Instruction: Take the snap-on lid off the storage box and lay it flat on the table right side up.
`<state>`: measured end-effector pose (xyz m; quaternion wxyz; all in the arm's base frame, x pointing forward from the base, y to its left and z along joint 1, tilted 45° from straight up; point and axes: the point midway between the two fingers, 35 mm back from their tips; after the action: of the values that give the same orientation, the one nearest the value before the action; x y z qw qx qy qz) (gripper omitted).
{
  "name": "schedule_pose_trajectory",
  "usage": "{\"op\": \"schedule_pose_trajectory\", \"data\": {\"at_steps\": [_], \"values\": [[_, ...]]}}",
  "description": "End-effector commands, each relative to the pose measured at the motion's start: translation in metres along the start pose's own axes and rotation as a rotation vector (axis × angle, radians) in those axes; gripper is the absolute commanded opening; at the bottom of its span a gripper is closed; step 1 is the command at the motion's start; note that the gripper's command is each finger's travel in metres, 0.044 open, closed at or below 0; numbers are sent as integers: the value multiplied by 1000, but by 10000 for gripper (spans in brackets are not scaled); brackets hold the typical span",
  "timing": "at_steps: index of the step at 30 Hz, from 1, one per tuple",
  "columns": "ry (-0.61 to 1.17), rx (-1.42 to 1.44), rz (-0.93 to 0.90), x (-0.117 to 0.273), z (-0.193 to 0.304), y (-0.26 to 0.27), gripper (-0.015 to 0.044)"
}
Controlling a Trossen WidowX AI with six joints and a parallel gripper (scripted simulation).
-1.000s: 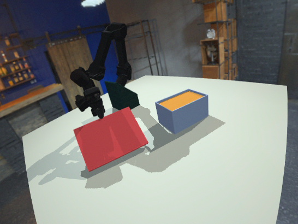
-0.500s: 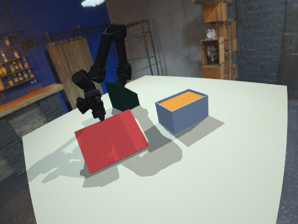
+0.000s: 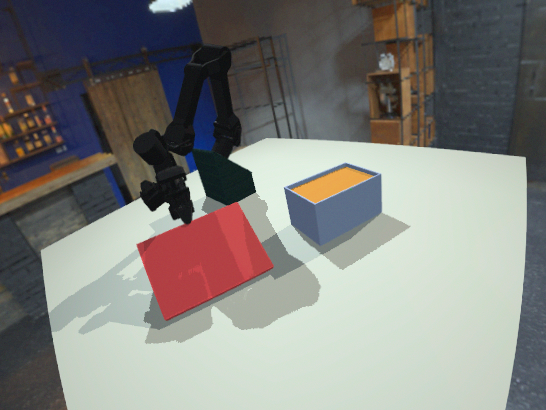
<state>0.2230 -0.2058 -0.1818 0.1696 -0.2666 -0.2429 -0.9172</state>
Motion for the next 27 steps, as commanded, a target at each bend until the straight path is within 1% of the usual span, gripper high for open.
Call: {"op": "schedule_pose_trajectory", "data": {"at_steps": [1, 27], "values": [[0, -9, 14, -4, 0, -8, 0], [0, -10, 14, -18, -2, -24, 0]]}}
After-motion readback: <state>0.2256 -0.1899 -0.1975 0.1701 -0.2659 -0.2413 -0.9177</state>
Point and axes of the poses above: the point midway between the two fingers, 35 mm back from their tips, its own x axis back along the fingers, its own y axis across the jaws, z = x × y, and after that the axes turned 9 degrees about -x, right-handed
